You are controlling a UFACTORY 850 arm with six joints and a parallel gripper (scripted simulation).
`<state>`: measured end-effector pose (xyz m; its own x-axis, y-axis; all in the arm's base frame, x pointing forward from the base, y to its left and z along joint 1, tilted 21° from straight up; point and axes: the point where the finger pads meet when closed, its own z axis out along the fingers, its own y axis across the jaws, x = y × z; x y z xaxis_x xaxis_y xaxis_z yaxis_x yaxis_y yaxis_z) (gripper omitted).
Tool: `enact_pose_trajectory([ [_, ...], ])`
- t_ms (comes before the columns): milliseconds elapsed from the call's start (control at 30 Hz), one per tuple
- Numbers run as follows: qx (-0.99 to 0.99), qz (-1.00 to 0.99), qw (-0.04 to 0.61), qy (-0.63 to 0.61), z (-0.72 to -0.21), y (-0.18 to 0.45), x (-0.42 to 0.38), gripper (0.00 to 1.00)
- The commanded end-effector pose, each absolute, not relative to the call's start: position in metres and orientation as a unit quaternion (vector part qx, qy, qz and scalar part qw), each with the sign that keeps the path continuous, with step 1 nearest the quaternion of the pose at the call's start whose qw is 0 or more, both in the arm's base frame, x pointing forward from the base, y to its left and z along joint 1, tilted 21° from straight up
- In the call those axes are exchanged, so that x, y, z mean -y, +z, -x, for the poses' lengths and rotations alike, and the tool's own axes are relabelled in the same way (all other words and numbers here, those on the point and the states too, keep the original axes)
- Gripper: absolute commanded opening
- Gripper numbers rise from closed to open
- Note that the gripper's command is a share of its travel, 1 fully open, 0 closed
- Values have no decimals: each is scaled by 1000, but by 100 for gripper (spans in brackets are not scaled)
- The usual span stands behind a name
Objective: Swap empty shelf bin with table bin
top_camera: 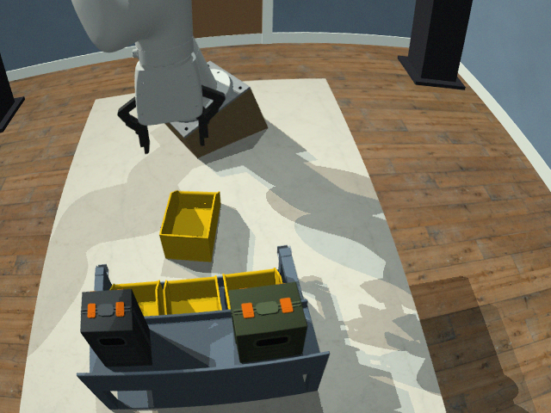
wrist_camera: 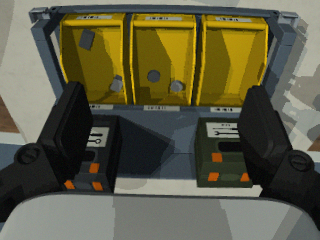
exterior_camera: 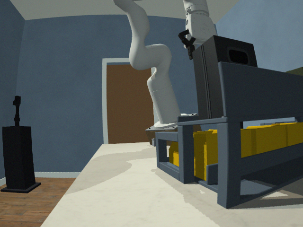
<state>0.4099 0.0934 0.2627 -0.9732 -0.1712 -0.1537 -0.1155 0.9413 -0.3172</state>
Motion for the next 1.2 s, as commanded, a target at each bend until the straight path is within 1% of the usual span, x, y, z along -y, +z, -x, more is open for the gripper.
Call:
enact_pose_trajectory([
  [0, -981, 73, 92, -155, -417, 240, -86, 100],
  [333, -981, 73, 92, -155, -426, 203, -74, 100],
  [1167, -981, 73, 92, -155, -426, 200, -73, 100],
])
